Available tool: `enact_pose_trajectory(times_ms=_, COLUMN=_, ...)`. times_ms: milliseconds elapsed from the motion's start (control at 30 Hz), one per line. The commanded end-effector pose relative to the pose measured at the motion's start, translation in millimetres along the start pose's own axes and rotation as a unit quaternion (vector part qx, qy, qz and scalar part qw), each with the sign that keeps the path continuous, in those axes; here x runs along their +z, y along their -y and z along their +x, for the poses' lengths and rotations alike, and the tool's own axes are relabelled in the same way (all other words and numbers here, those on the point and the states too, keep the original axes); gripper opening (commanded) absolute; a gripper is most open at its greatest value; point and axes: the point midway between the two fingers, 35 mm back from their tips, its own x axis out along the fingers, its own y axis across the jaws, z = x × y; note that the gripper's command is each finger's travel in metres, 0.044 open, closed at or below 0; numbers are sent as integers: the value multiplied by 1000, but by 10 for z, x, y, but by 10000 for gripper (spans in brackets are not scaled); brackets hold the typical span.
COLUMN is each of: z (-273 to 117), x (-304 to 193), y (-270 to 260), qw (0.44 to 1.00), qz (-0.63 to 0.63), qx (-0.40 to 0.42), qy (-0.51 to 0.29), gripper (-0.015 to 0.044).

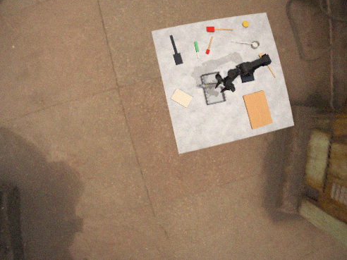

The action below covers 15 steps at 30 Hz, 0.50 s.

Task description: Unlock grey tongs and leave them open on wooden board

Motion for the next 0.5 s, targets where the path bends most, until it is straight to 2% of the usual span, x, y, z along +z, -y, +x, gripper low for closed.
enact_pose_trajectory(times_ms=0, z=284, x=-528, y=170, qw=986, qz=144, qx=36, qy=-77, gripper=260)
enact_pose_trajectory(times_ms=133, z=511, x=-1159, y=301, qw=931, qz=318, qx=67, qy=-165, gripper=260)
enact_pose_trajectory(times_ms=300, z=642, x=-1885, y=373, qw=808, qz=521, qx=89, qy=-260, gripper=260)
enact_pose_trajectory(times_ms=367, z=650, x=-1980, y=377, qw=786, qz=547, qx=91, qy=-272, gripper=260)
enact_pose_trajectory(times_ms=467, z=650, x=-1980, y=377, qw=786, qz=547, qx=91, qy=-272, gripper=260)
